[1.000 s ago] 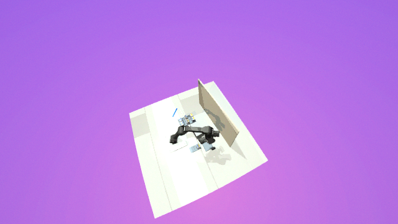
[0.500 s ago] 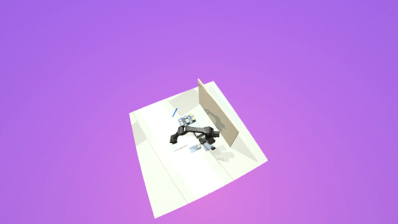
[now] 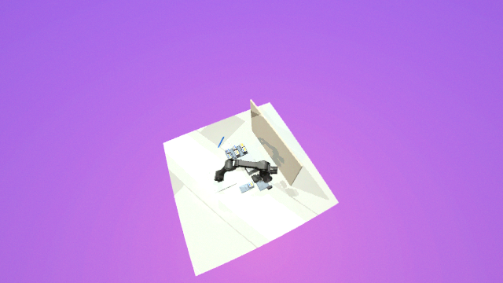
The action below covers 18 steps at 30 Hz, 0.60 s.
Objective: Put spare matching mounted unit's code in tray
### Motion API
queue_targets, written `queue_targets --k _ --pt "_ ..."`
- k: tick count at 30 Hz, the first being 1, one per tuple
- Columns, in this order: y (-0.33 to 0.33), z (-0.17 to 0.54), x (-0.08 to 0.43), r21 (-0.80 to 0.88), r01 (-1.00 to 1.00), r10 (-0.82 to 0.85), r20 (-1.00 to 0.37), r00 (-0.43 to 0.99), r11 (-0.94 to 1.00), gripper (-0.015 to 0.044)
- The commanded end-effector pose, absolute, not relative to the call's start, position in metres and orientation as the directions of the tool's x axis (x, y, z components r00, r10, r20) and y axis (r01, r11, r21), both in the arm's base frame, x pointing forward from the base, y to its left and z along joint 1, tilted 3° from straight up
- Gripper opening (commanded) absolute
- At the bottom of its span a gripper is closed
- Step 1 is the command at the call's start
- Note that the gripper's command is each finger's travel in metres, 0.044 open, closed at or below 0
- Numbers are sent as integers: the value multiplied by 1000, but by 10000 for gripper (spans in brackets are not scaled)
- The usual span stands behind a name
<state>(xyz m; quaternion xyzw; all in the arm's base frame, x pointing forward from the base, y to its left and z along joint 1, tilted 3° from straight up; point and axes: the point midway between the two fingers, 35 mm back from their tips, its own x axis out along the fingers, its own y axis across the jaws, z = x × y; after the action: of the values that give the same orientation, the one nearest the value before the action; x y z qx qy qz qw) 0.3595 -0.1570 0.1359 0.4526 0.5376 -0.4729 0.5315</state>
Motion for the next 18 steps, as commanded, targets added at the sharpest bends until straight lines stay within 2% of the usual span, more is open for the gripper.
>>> queue_targets --k 1,18 --pt "-157 133 360 -26 990 -13 -1000 -24 139 0" --pt "-158 121 361 -26 990 -14 -1000 -24 139 0"
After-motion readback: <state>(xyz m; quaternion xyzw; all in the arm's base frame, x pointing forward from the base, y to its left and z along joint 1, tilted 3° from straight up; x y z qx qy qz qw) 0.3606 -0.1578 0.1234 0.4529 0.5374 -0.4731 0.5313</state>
